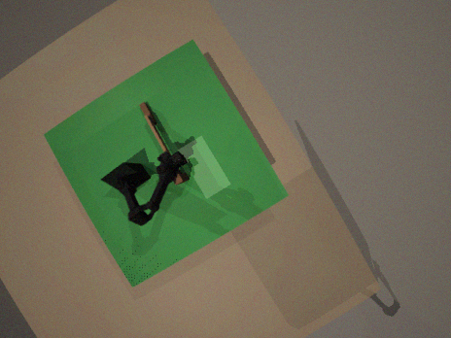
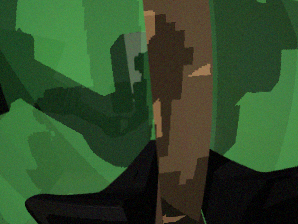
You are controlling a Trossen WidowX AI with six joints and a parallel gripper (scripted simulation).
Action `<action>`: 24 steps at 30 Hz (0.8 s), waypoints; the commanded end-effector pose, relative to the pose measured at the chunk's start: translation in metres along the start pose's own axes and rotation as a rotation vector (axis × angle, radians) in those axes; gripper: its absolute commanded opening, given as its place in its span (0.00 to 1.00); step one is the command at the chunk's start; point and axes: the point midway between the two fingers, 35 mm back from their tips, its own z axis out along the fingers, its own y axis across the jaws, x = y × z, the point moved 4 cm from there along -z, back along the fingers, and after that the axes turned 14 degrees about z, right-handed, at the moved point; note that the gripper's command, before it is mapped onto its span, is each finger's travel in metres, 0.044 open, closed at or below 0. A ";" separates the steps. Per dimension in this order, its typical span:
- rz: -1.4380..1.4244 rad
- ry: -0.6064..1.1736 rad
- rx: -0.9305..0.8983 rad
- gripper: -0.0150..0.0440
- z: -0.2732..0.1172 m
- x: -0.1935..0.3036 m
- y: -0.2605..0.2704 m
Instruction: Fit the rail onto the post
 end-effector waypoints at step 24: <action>0.000 -0.001 0.000 1.00 -0.002 -0.002 0.000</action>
